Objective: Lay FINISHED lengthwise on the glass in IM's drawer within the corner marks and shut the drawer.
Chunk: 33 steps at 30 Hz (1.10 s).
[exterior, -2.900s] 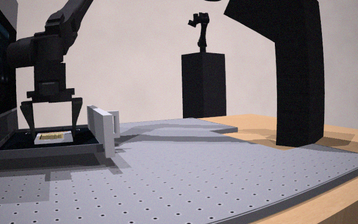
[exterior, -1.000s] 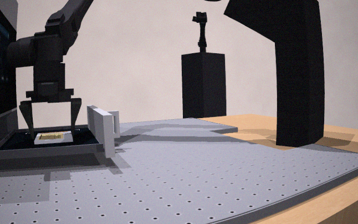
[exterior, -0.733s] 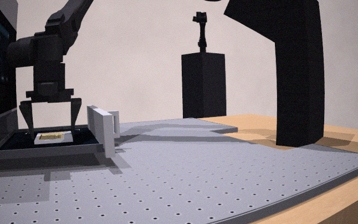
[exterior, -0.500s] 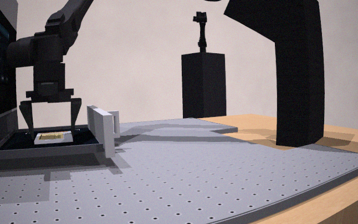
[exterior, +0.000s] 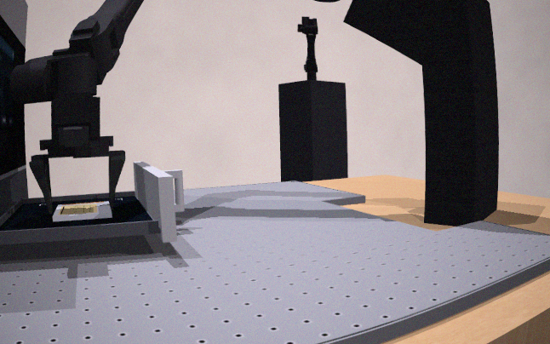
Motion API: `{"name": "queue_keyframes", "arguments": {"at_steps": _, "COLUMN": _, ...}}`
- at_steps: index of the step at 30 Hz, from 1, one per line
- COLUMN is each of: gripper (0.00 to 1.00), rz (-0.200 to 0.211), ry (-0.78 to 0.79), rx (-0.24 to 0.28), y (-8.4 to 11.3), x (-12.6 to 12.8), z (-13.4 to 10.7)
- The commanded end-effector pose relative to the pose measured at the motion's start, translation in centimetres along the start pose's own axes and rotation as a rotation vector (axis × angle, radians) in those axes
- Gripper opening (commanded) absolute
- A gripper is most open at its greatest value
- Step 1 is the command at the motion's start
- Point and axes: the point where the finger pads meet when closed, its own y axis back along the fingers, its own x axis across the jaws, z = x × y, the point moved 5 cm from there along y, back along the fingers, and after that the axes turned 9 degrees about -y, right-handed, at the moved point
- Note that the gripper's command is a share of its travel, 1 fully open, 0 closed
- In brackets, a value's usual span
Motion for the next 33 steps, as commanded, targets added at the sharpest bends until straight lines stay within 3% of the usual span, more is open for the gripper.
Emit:
{"name": "queue_keyframes", "arguments": {"at_steps": 1, "gripper": 0.92, "rz": -0.044, "ry": 0.007, "rx": -0.011, "y": 1.8, "x": -1.7, "z": 0.5}}
{"name": "queue_keyframes", "arguments": {"at_steps": 10, "gripper": 0.92, "rz": -0.044, "ry": 0.007, "rx": -0.011, "y": 1.8, "x": -1.7, "z": 0.5}}
{"name": "queue_keyframes", "arguments": {"at_steps": 14, "gripper": 0.92, "rz": -0.028, "ry": 0.002, "rx": -0.011, "y": 2.4, "x": -1.0, "z": 0.4}}
{"name": "queue_keyframes", "arguments": {"at_steps": 33, "gripper": 0.92, "rz": -0.029, "ry": 0.001, "rx": -0.011, "y": 4.5, "x": -0.9, "z": 0.4}}
